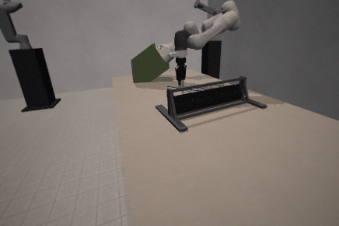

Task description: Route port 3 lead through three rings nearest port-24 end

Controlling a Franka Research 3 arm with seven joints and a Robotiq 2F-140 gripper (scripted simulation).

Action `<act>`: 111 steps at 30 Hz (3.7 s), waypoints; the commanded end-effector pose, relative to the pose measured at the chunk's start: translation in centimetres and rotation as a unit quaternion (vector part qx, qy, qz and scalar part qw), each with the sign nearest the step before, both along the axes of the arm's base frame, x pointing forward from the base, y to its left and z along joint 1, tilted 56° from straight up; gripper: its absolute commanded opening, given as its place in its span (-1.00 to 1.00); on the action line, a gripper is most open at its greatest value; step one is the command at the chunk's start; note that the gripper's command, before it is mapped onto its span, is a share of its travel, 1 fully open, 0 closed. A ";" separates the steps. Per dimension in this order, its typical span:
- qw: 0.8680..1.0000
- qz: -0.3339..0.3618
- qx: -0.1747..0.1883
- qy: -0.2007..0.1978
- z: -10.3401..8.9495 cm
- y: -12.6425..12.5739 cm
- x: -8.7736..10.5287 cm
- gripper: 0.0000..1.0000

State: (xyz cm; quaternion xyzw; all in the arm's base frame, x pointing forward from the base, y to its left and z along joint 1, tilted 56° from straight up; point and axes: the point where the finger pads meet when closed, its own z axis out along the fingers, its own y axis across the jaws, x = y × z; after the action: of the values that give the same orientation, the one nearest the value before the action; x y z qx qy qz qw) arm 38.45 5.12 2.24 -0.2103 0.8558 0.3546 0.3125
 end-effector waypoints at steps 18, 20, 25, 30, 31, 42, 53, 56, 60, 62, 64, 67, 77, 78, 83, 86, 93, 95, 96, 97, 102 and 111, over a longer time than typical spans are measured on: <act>1.000 0.002 -0.002 -0.003 0.0 0.0 0.1 -1.00; 1.000 0.002 -0.002 -0.003 0.0 0.0 0.1 -1.00; 1.000 0.002 -0.002 -0.003 0.0 0.0 0.1 -1.00; 1.000 0.002 -0.002 -0.003 0.0 0.0 0.1 -1.00; 1.000 0.002 -0.002 -0.003 0.0 0.0 0.1 -1.00; 1.000 0.002 -0.002 -0.003 0.0 0.0 0.1 -1.00; 1.000 0.002 -0.002 -0.003 0.0 0.0 0.1 -1.00; 1.000 0.002 -0.002 -0.003 0.0 0.0 0.1 -1.00; 1.000 0.002 -0.002 -0.003 0.0 0.0 0.1 -1.00; 1.000 0.002 -0.002 -0.003 0.0 0.0 0.1 -1.00; 1.000 0.002 -0.002 -0.003 0.0 0.0 0.1 -1.00; 1.000 0.002 -0.002 -0.003 0.0 0.0 0.1 -1.00; 1.000 0.002 -0.002 -0.003 0.0 0.0 0.1 -1.00; 1.000 0.002 -0.002 -0.003 0.0 0.0 0.1 -1.00; 1.000 0.002 -0.002 -0.003 0.1 -0.1 0.1 -1.00; 1.000 0.002 -0.002 -0.003 0.1 -0.2 0.0 -1.00; 1.000 0.002 -0.002 -0.003 0.3 -0.5 -0.1 -1.00; 1.000 0.002 -0.002 -0.003 0.4 -0.6 -0.2 -1.00; 1.000 0.002 -0.002 -0.003 0.5 -0.7 -0.2 -1.00; 1.000 0.002 -0.002 -0.003 0.6 -0.8 -0.3 -1.00; 1.000 0.002 -0.002 -0.003 0.9 -1.2 -0.5 -1.00; 1.000 0.002 -0.002 -0.003 1.4 -1.8 -0.8 -1.00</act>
State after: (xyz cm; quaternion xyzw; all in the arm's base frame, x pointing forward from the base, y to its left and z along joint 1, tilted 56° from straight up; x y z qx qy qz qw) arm 37.89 3.54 3.53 -0.2188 0.8533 0.3515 0.3169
